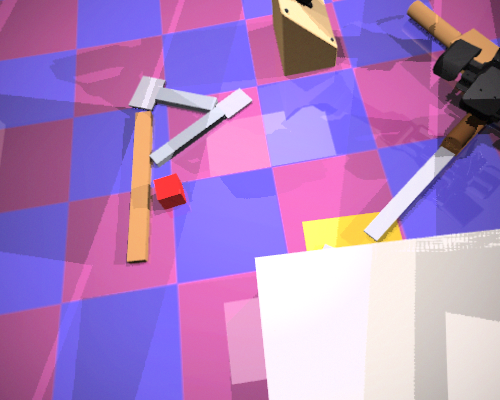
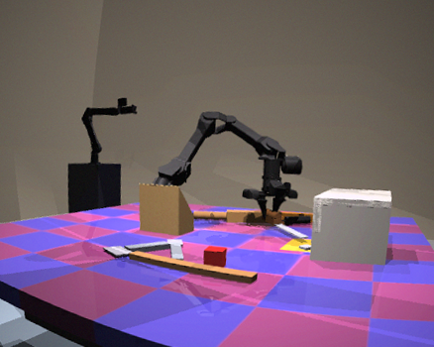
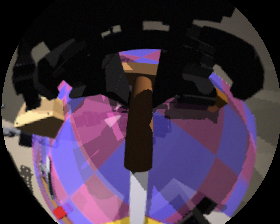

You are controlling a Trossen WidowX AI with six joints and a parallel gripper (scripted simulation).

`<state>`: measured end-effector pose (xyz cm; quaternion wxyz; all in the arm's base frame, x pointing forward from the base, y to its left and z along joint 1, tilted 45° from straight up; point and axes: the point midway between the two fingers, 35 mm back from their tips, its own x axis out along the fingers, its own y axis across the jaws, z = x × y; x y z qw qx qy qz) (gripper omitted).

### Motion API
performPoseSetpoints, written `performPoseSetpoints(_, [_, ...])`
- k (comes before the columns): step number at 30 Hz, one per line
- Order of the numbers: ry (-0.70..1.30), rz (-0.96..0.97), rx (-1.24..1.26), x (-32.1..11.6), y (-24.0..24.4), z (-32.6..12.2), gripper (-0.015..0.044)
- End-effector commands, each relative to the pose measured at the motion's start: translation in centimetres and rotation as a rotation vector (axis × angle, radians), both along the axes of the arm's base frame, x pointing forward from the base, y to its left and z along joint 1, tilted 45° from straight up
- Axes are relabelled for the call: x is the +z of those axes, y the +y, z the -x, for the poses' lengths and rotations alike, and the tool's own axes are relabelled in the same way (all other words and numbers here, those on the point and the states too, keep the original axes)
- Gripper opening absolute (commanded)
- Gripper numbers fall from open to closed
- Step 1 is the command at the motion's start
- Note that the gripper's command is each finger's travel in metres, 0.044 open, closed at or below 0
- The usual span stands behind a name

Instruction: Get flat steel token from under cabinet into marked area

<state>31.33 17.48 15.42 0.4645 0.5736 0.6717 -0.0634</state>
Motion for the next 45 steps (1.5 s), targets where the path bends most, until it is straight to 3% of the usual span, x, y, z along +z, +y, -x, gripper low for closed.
performPoseSetpoints(1, [-0.007, 0.012, -0.015, 0.5, 0.0, -0.5, 0.0000])
performPoseSetpoints(15, [-0.007, 0.010, -0.017, 1.4, 0.8, -0.9, 0.0000])
performPoseSetpoints(45, [-0.007, 0.012, -0.017, -0.7, -1.5, -3.3, 0.0000])
